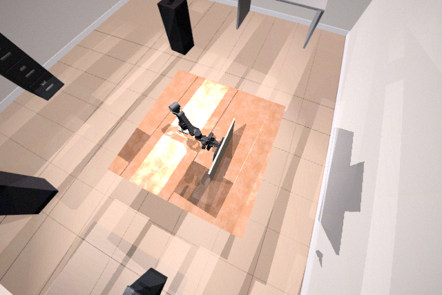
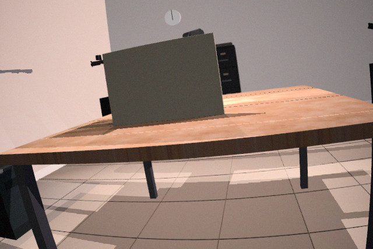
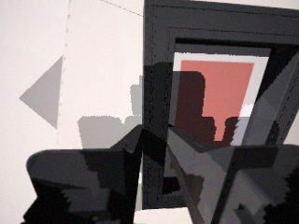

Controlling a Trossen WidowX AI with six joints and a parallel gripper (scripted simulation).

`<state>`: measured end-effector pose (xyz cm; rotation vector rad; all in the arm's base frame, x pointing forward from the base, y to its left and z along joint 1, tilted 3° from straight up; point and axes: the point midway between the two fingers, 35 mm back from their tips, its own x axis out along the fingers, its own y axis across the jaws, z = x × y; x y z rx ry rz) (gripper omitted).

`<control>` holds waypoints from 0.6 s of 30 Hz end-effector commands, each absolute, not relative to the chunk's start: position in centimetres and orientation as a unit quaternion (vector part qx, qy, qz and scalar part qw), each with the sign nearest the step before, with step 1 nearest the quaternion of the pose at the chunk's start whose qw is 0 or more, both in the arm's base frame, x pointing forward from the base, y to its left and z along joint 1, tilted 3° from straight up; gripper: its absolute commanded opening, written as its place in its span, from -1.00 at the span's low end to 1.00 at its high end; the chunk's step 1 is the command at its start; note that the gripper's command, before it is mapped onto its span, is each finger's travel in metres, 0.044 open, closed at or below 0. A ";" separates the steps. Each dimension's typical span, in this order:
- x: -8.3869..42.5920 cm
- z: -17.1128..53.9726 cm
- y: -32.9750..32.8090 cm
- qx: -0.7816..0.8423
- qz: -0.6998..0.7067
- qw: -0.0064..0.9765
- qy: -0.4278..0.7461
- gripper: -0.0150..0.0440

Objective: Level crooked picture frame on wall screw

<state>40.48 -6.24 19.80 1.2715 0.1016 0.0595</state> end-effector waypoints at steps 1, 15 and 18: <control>40.5 20.7 -6.1 0.592 0.035 0.804 0.040 -0.49; 40.5 20.9 -6.1 0.592 0.035 0.804 0.040 -0.49; 40.5 20.9 -6.1 0.592 0.035 0.804 0.040 -0.49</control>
